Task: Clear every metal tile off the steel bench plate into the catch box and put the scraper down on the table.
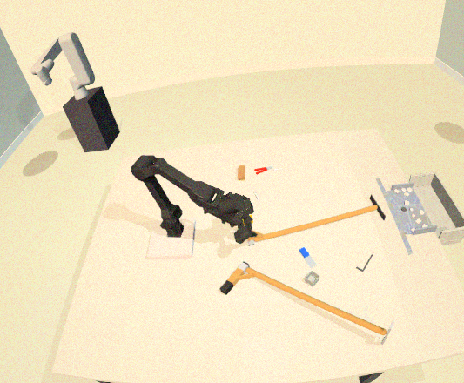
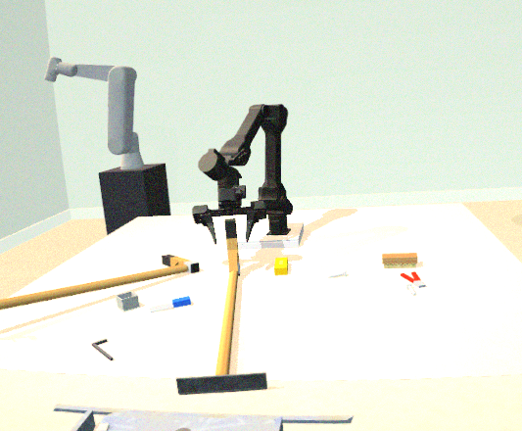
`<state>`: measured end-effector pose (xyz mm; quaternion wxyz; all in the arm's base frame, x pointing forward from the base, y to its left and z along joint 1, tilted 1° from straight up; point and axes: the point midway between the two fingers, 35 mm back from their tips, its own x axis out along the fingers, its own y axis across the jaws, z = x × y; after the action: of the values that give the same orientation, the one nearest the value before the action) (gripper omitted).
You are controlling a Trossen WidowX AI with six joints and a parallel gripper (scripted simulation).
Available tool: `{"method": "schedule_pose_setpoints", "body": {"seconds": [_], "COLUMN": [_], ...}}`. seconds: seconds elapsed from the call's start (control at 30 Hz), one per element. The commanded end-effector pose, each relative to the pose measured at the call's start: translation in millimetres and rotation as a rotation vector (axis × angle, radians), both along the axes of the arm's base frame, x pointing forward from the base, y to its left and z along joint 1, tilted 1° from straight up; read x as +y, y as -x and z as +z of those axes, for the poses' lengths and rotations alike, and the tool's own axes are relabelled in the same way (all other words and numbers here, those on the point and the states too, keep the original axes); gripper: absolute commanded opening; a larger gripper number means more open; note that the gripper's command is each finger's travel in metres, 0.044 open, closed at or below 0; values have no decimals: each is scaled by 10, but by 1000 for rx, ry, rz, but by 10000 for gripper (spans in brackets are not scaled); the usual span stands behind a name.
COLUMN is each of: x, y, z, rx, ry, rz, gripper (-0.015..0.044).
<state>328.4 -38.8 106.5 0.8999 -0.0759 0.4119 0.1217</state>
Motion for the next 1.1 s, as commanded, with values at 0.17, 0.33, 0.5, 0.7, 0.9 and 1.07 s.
{"method": "schedule_pose_setpoints", "body": {"seconds": [0.17, 0.33, 0.5, 0.7, 0.9, 1.07], "x": [0, 0, 0, 4, -43, -99], "y": [0, 0, 1, 2, -14, -33], "z": [4, 4, 5, 20, 25, 30], "rx": [0, 0, -1, -1, -1, -1], "ry": [0, 0, 0, 1, 2, 2], "rz": [0, 0, 0, 1, -8, -19], "gripper": [151, 79, 26, 0, 0, 0]}}
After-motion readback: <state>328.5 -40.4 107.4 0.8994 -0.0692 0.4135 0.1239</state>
